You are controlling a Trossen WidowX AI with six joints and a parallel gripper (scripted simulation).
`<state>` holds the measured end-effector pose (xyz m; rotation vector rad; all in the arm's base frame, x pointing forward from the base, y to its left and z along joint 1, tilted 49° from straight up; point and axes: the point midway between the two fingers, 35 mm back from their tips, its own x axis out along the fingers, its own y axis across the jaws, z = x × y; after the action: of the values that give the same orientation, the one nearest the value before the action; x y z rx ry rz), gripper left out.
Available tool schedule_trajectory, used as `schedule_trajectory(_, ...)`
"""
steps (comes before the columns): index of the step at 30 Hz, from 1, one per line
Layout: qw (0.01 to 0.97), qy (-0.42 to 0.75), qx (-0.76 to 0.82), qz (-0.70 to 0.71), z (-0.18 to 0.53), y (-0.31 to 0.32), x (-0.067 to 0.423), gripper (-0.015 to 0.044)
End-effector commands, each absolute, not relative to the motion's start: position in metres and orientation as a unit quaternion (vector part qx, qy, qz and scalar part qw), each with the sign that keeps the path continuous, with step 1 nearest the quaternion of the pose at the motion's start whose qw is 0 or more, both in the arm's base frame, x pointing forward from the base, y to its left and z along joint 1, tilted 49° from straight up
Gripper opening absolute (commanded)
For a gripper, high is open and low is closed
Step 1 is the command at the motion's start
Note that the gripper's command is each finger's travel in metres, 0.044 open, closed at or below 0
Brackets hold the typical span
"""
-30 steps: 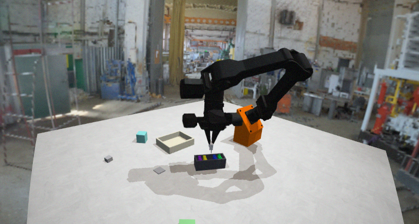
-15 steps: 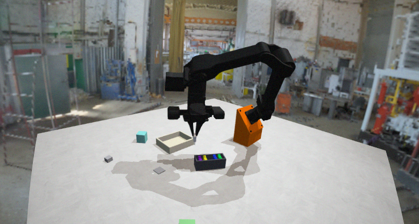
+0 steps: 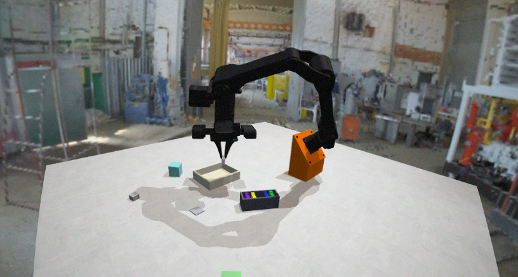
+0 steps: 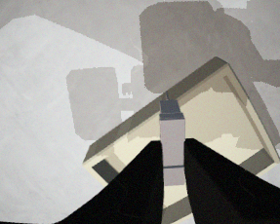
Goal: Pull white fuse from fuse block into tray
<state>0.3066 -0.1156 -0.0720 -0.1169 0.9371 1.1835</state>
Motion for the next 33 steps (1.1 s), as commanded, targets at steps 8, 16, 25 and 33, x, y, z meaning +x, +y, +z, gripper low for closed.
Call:
schedule_trajectory(8, 0.725, 0.423, -0.052, 0.541, -0.119, -0.148, 0.29, 0.0)
schedule_trajectory(16, 0.725, 0.422, -0.052, 0.542, -0.126, -0.146, 0.29, 0.0)
schedule_trajectory(25, 0.725, 0.422, -0.051, 0.542, -0.136, -0.135, 0.291, 0.0)
schedule_trajectory(33, 0.725, 0.422, -0.051, 0.542, -0.144, -0.125, 0.291, 0.0)
